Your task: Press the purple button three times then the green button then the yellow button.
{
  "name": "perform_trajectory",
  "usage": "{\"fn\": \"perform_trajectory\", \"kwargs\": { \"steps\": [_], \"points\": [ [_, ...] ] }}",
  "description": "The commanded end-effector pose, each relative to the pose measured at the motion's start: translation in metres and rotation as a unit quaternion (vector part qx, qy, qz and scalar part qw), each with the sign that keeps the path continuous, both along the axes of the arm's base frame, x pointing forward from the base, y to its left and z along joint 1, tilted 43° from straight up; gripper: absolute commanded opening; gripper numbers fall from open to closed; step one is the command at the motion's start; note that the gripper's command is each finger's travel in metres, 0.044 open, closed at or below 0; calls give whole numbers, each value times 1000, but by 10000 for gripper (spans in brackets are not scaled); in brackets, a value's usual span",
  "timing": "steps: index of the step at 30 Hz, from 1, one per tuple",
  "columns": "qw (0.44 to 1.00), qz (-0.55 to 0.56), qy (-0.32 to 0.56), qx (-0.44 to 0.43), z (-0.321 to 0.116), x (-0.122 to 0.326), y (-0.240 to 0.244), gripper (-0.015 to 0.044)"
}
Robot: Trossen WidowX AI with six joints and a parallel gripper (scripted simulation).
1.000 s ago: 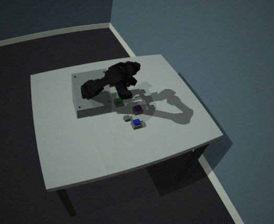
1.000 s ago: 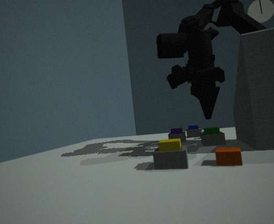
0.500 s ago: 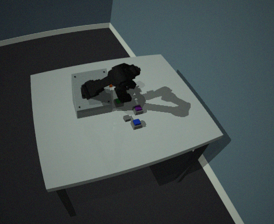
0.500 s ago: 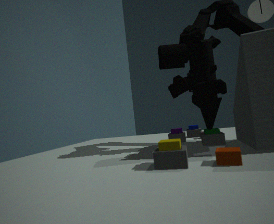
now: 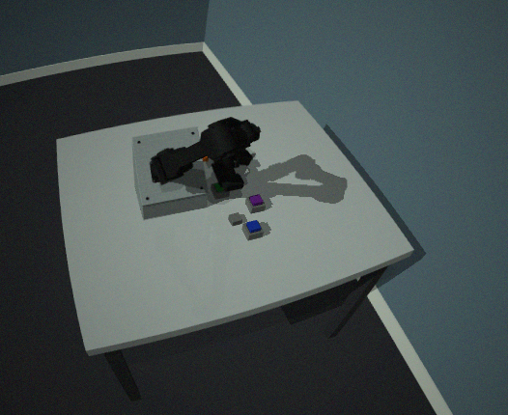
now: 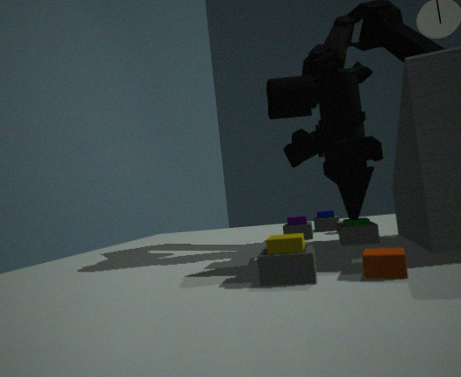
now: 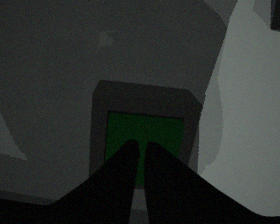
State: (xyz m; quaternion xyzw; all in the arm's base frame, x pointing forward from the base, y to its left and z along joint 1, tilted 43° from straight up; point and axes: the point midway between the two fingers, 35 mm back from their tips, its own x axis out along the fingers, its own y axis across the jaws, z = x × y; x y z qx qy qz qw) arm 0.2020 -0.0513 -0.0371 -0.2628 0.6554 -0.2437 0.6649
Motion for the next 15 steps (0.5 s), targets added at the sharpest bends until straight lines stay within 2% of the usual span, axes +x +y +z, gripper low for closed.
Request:
{"fn": "perform_trajectory", "kwargs": {
  "steps": [1, 5, 15],
  "points": [
    [1000, 2, 4, -4, 0, -2, -1, 20],
    [1000, 0, 0, 0, 1, 0, 1, 20],
    [1000, 2, 4, -1, 39, -1, 37, 20]
  ]
}}
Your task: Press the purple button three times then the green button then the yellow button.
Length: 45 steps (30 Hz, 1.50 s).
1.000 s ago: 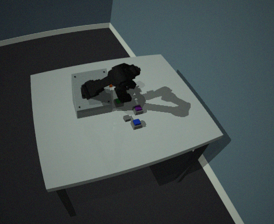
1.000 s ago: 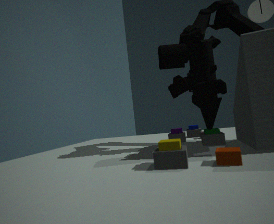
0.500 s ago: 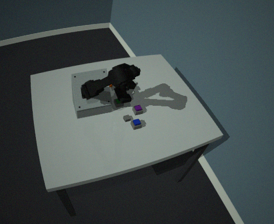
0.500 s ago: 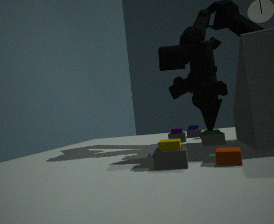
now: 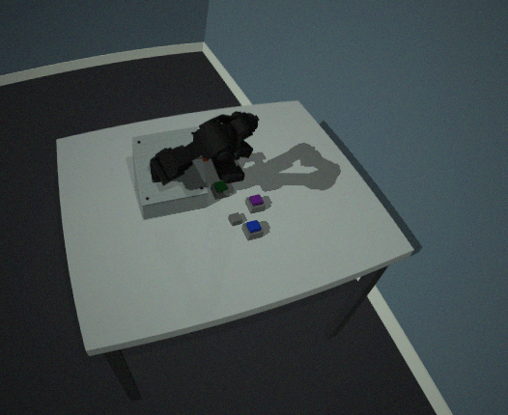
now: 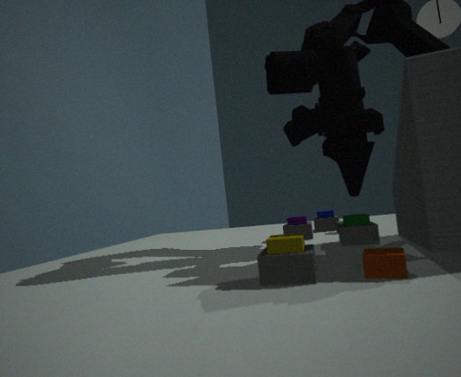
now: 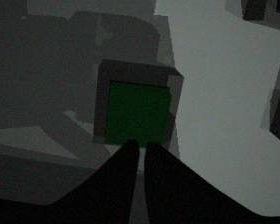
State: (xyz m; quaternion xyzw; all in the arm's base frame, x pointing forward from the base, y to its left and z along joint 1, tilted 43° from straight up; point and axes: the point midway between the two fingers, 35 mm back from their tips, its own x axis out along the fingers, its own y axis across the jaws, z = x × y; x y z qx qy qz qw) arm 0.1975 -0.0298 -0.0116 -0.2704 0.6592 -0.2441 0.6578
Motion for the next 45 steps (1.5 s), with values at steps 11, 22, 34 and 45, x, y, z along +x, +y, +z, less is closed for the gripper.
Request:
{"fn": "perform_trajectory", "kwargs": {
  "steps": [11, 22, 34, 45],
  "points": [
    [1000, 0, -5, 6, 38, 12, 53, 20],
    [1000, 0, -7, 10, -38, 72, 149, 20],
    [1000, 0, -8, 9, -110, 81, 145, 20],
    [1000, 0, -8, 8, -124, 81, 132, 20]
  ]
}}
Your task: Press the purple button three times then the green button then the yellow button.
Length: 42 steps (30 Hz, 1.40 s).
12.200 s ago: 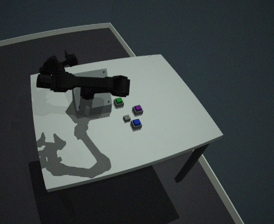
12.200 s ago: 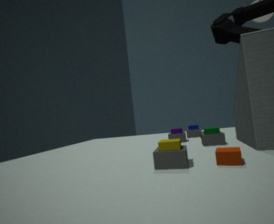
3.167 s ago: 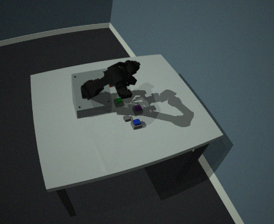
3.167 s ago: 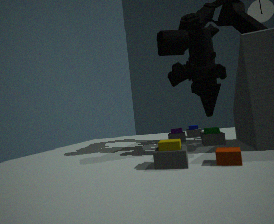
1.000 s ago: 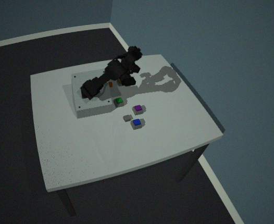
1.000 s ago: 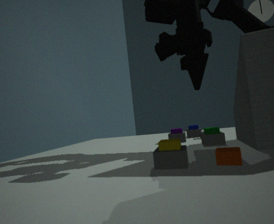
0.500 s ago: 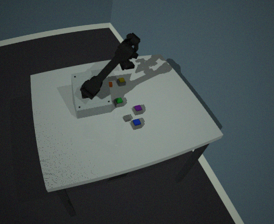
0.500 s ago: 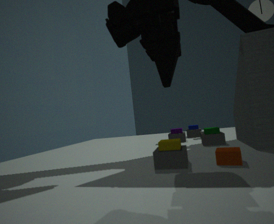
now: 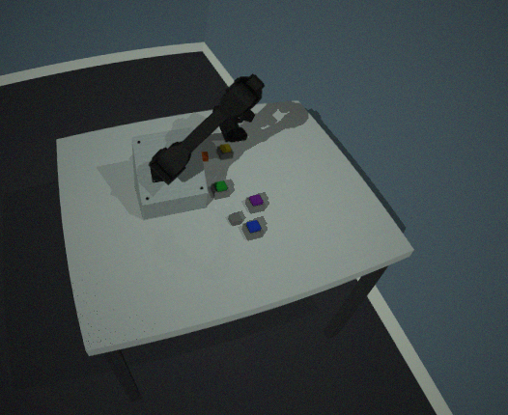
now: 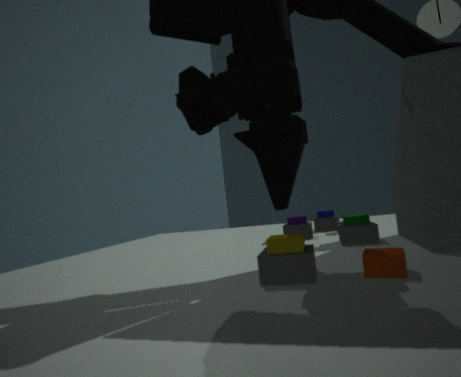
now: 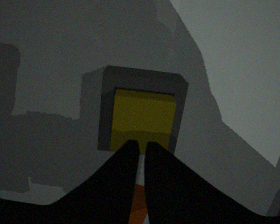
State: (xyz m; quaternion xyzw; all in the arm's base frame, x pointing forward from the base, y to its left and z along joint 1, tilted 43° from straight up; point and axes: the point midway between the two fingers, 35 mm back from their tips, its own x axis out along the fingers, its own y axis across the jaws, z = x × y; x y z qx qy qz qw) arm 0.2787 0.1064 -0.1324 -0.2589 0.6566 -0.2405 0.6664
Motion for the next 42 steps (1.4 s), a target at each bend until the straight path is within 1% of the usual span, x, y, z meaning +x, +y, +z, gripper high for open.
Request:
{"fn": "perform_trajectory", "kwargs": {
  "steps": [1, 18, 37, 42],
  "points": [
    [1000, 2, 1, -3, -4, 0, -6, 20],
    [1000, 2, 1, -4, -24, 0, -24, 20],
    [1000, 2, 1, -4, -24, 0, -24, 20],
    [1000, 2, 1, -3, 1, -1, -1, 20]
  ]
}}
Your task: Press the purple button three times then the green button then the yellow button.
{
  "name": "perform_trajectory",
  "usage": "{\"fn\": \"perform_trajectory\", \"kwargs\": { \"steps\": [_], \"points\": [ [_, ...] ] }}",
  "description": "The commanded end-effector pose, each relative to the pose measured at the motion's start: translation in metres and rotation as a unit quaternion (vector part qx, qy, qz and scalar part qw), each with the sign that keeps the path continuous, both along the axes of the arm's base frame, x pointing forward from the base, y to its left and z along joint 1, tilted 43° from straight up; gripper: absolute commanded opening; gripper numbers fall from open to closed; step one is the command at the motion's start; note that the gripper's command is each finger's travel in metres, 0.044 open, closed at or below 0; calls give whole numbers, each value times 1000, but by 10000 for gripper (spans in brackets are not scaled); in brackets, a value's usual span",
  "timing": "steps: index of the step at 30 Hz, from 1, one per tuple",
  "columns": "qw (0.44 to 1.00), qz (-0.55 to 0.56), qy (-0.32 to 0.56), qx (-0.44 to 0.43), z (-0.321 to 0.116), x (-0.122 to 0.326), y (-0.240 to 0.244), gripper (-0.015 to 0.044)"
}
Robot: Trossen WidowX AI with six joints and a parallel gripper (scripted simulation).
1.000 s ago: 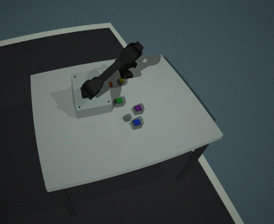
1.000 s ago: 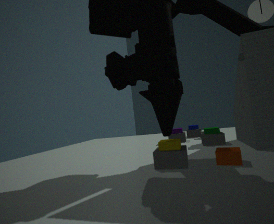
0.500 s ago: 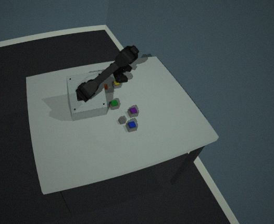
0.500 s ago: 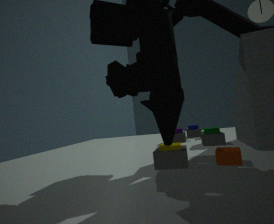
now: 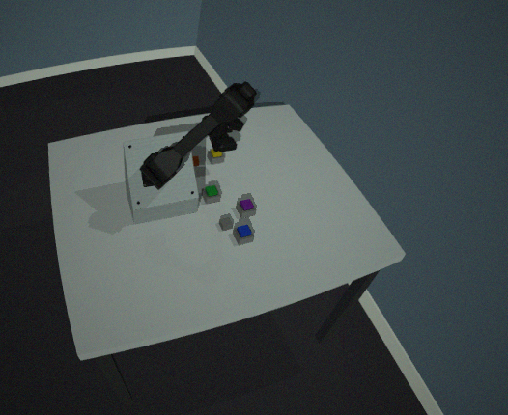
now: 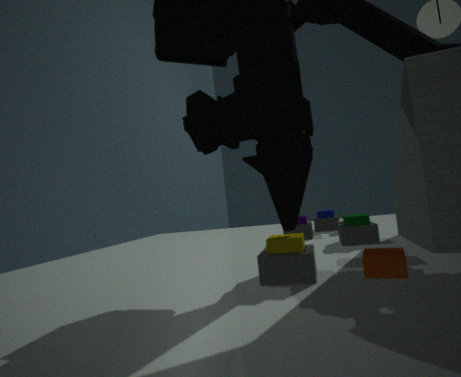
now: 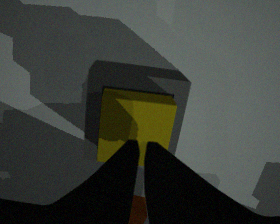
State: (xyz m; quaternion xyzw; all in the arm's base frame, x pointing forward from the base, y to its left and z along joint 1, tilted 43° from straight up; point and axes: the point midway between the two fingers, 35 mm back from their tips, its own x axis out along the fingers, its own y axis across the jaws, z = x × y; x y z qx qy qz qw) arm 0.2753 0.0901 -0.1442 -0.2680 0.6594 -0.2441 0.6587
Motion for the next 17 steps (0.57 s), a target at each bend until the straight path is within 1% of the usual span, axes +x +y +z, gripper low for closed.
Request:
{"fn": "perform_trajectory", "kwargs": {
  "steps": [1, 3, 5, 8, 10, 16, 17],
  "points": [
    [1000, 1, -7, 7, 13, 3, 15, 20],
    [1000, 1, -7, 7, 13, 3, 15, 20],
    [1000, 2, -7, 8, 15, -1, 26, 72],
    [1000, 2, -6, 11, 24, -24, 69, 151],
    [1000, 1, -6, 10, 30, -37, 87, 204],
    [1000, 1, -6, 9, 30, -39, 89, 361],
    [1000, 1, -6, 9, 30, -39, 89, 361]
  ]
}}
